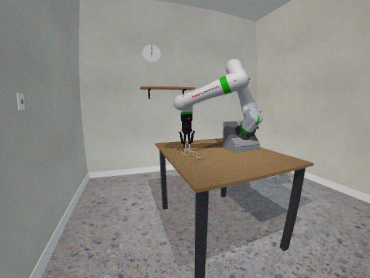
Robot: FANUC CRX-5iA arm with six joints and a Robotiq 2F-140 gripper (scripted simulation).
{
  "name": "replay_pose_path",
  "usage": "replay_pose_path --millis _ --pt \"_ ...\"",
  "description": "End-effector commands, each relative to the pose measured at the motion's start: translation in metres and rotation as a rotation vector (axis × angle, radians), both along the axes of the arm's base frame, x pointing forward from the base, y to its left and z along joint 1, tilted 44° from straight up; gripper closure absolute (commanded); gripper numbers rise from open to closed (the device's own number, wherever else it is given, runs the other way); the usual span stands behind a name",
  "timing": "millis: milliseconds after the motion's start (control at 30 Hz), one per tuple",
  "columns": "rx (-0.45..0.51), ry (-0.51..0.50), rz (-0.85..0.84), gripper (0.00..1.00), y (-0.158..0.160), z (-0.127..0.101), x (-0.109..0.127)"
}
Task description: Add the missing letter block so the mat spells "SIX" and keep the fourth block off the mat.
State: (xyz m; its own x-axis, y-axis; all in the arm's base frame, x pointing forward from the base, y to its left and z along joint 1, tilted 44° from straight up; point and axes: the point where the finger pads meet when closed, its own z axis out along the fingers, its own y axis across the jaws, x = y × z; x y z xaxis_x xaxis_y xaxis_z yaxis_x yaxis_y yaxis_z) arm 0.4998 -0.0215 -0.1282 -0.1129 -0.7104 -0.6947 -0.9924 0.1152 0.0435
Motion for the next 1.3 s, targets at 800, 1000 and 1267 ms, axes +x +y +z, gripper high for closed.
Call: replay_pose_path --millis 800,1000,1267 --pt "0.000 0.000 0.000 0.84 -0.0003 0.0001 0.0001" --pt "0.000 0.000 0.000 0.84 -0.0003 0.0001 0.0001" --pt "0.000 0.000 0.000 0.77 -0.0003 0.0001 0.0001"
